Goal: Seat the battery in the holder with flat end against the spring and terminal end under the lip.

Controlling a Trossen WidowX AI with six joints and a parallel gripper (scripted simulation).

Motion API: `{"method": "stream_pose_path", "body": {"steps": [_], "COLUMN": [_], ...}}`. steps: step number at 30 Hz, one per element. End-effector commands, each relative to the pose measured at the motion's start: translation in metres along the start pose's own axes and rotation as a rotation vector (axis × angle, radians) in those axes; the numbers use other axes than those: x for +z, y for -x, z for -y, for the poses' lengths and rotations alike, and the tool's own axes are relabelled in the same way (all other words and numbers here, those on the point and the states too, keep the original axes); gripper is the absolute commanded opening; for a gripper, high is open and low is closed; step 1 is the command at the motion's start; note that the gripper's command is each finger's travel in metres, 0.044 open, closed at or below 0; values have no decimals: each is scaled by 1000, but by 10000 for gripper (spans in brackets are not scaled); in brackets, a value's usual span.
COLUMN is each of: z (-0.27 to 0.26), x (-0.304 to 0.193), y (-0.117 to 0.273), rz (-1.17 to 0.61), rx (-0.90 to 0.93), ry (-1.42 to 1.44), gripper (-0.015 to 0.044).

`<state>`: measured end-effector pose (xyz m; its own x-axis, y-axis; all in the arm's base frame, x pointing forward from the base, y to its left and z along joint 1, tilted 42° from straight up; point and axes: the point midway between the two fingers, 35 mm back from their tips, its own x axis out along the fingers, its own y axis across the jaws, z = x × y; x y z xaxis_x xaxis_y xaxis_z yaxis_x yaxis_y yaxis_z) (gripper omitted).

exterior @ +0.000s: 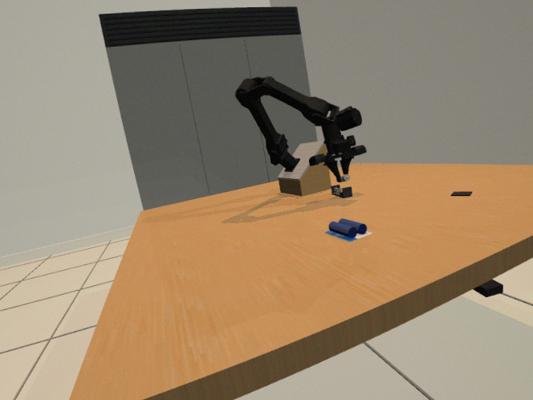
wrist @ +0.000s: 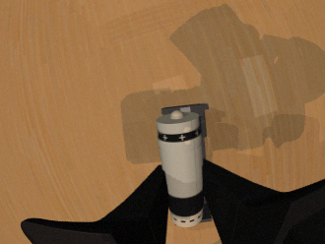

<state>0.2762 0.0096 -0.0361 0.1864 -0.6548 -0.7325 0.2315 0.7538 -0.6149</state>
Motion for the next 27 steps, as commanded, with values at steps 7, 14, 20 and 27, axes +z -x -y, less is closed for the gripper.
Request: {"method": "stream_pose_path", "body": {"steps": [7,14,20,27], "z": [7,5,3,2], "x": [-1,-2,-4,-6], "y": [-11,-14,-17,-20], "rz": [95,123,157,197], "rx": [-1,2,6,10], "ry": [-7,-4,-1,2], "gripper": [70,70,70,70]}}
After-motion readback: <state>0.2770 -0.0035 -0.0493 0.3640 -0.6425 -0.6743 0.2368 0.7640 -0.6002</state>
